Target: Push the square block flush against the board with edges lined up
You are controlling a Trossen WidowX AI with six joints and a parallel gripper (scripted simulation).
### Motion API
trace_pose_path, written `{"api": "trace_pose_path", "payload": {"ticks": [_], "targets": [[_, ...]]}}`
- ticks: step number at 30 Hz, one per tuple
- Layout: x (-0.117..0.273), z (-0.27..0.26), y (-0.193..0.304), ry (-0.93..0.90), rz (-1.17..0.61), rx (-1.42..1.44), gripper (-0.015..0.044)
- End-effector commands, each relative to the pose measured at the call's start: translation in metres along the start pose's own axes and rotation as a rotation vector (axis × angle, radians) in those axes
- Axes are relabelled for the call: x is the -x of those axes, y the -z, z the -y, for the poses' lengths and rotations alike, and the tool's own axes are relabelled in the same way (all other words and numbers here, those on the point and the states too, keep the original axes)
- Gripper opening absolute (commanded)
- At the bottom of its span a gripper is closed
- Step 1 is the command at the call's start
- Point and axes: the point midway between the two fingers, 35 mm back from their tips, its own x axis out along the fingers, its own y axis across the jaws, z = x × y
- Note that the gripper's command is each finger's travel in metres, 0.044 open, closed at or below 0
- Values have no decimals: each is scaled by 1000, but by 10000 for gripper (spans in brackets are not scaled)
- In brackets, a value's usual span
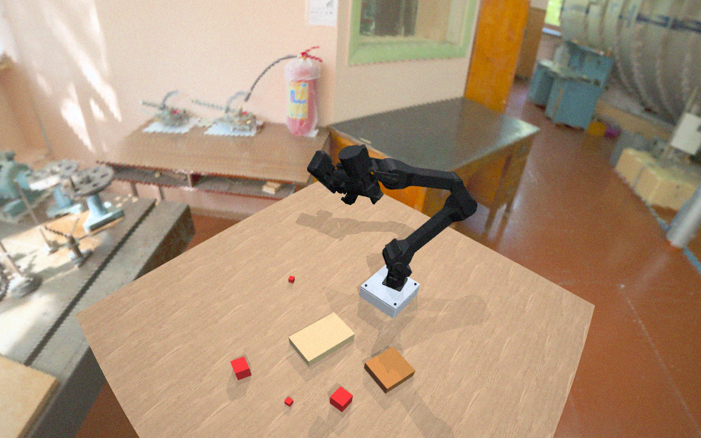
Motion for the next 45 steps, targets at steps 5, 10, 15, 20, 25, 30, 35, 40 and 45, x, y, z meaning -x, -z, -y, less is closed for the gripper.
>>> {"api": "trace_pose_path", "payload": {"ticks": [5, 10, 15, 20, 25, 30, 35, 40, 45], "targets": [[4, -17, 45, -52, -159, 221, 0], [11, -25, 73, -91, -251, 360, 0], [20, -31, 102, -138, -342, 491, 0], [32, -35, 130, -191, -430, 620, 0], [46, -37, 158, -249, -511, 759, 0], [63, -36, 184, -313, -589, 900, 0], [81, -33, 210, -383, -657, 1043, 0], [100, -27, 234, -460, -720, 1186, 0], [122, -20, 256, -542, -784, 1325, 0]]}}
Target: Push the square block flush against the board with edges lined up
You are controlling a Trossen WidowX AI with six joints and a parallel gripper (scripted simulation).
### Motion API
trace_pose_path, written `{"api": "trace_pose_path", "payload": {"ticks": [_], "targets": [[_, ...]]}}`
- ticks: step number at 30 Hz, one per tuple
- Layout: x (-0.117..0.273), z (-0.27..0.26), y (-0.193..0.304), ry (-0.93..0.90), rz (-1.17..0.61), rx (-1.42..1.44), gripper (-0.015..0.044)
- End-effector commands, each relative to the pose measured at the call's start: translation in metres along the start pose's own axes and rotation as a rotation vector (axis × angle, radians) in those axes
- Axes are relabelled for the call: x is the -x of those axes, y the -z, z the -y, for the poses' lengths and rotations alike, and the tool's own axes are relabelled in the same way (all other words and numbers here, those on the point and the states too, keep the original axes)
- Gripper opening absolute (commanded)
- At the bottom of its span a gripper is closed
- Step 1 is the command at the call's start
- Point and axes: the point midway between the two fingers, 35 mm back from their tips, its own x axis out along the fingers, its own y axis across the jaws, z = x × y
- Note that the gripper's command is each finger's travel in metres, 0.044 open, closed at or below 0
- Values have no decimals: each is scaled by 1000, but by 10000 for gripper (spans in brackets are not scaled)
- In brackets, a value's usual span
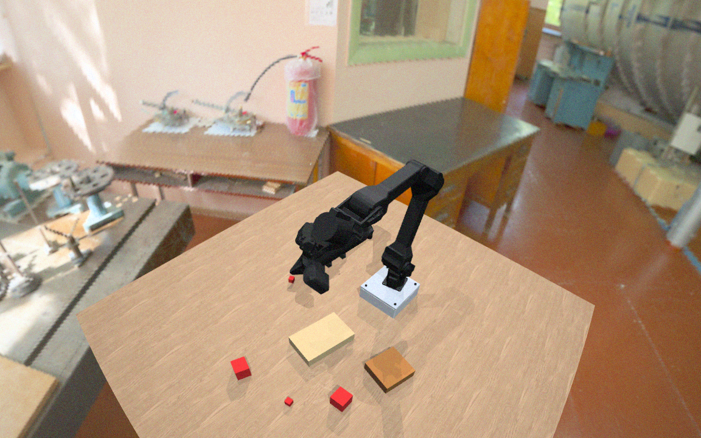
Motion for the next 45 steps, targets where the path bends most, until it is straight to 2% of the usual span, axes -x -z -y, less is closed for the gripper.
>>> {"api": "trace_pose_path", "payload": {"ticks": [1, 26, 45], "targets": [[0, -23, 12, -56, -44, 123, 0], [20, -136, 114, -375, -243, 866, 0], [55, -183, 210, -586, -369, 1337, 0]]}}
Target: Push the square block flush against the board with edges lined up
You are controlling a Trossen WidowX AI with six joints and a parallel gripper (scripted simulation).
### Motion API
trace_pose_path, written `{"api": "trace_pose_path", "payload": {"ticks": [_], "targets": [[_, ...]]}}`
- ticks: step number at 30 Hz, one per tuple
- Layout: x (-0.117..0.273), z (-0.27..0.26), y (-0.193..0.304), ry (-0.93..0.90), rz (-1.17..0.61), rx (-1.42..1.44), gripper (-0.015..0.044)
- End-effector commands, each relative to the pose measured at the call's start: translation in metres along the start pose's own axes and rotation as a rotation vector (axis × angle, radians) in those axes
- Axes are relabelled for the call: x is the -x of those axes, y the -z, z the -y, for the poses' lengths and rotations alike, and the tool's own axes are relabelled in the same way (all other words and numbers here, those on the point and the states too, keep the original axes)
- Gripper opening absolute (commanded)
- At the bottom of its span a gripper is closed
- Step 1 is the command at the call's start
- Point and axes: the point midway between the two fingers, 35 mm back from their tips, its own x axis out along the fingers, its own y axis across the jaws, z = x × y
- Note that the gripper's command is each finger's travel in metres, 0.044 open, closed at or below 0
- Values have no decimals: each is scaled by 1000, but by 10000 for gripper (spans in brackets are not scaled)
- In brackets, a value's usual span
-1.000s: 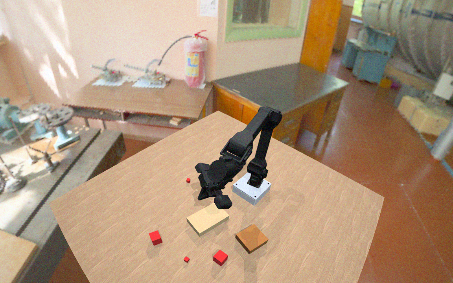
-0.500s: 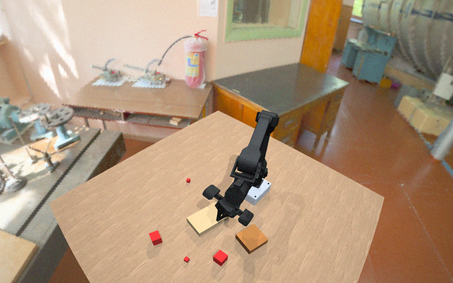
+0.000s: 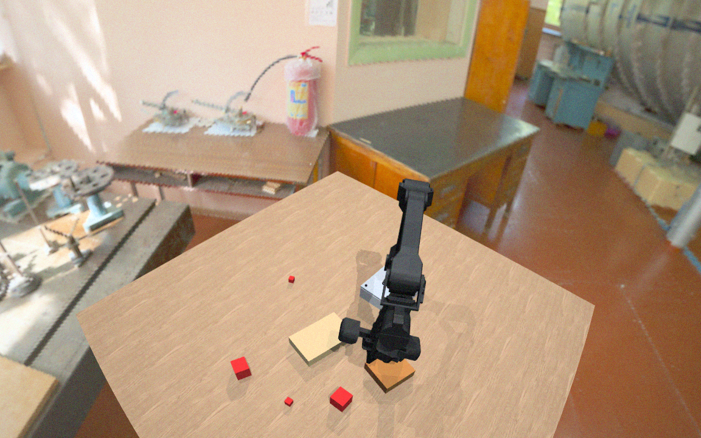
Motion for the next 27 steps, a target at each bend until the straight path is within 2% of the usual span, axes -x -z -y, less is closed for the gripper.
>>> {"api": "trace_pose_path", "payload": {"ticks": [1, 23, 27], "targets": [[-4, -25, -3, -53, -20, 126, 0], [-21, -140, 13, -289, -110, 701, 0], [-22, -144, 14, -298, -112, 721, 0]]}}
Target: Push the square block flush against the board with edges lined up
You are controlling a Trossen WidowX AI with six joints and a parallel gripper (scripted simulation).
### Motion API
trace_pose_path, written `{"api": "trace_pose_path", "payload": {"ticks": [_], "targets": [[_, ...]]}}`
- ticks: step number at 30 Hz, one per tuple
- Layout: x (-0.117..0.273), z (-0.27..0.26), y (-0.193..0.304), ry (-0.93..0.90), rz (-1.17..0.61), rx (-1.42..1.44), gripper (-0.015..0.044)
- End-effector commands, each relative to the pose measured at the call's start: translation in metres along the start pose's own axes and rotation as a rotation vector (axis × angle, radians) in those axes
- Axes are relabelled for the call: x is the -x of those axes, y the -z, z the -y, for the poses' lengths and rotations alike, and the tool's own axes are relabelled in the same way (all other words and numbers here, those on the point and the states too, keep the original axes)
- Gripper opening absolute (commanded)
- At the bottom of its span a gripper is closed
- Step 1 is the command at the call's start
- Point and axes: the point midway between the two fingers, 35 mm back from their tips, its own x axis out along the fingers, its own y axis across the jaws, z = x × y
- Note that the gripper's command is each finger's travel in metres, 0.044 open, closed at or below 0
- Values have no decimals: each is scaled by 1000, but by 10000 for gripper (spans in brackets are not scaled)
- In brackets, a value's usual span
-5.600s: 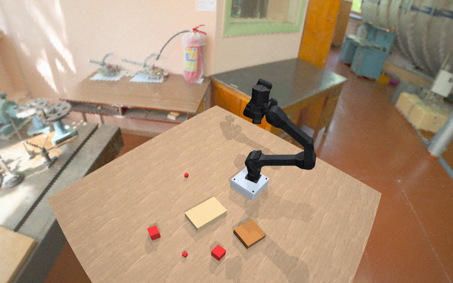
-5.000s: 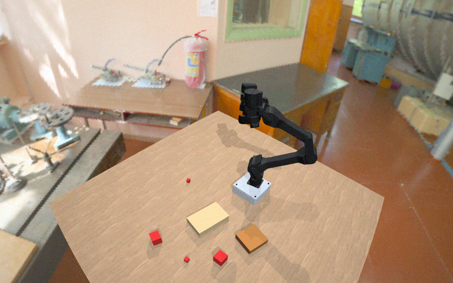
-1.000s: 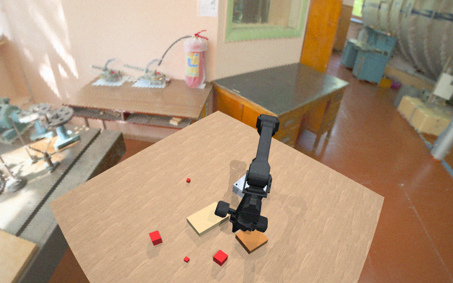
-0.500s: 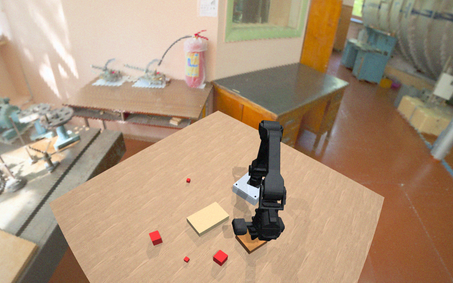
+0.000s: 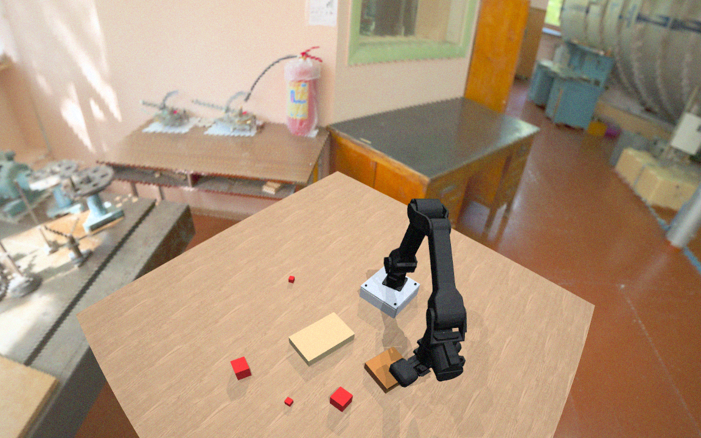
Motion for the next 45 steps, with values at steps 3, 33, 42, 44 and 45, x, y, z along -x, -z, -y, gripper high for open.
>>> {"api": "trace_pose_path", "payload": {"ticks": [3, 33, 42, 44, 45], "targets": [[-13, -3, -4, -13, 2, 30, 0], [-55, -2, 13, -13, 1, 29, 0], [-55, -1, 20, -13, 0, 29, 0], [-55, -1, 22, -12, 0, 29, 0], [-54, -1, 22, -12, 0, 29, 0]]}}
